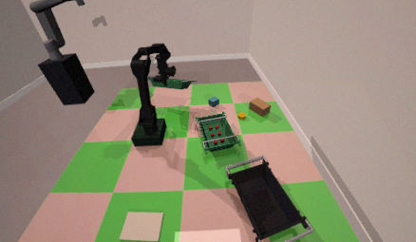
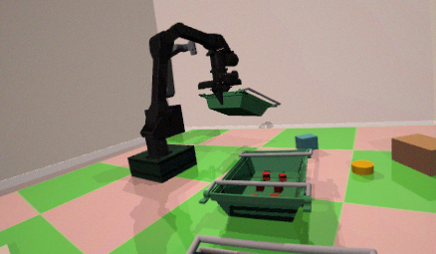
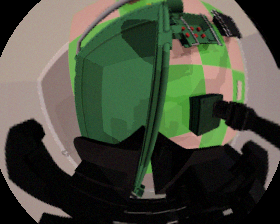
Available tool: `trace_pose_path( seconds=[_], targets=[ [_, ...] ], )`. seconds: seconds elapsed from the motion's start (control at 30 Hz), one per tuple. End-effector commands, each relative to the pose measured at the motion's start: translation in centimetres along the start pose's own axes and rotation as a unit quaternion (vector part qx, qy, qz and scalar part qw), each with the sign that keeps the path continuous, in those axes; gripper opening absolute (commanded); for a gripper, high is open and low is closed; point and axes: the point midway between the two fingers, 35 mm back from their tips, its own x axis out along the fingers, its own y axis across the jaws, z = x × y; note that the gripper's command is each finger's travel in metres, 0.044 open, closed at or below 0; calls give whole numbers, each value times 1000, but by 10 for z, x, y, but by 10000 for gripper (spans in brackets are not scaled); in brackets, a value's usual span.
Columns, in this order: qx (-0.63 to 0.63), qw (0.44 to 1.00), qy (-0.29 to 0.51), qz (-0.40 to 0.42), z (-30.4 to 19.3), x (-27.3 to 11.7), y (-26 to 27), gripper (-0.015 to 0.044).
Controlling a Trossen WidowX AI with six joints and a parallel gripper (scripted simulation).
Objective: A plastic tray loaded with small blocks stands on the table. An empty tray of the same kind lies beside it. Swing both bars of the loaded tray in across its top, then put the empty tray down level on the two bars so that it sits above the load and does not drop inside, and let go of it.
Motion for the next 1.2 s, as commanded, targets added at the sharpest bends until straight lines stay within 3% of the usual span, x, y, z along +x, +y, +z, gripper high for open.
trace_pose_path(
  seconds=[0.0,0.6,1.17],
  targets=[
    [1,1000,2,9,-1,-5,3,0],
    [4,1000,2,9,2,-5,3,0],
    [79,997,1,10,69,-5,5,0]
  ],
)
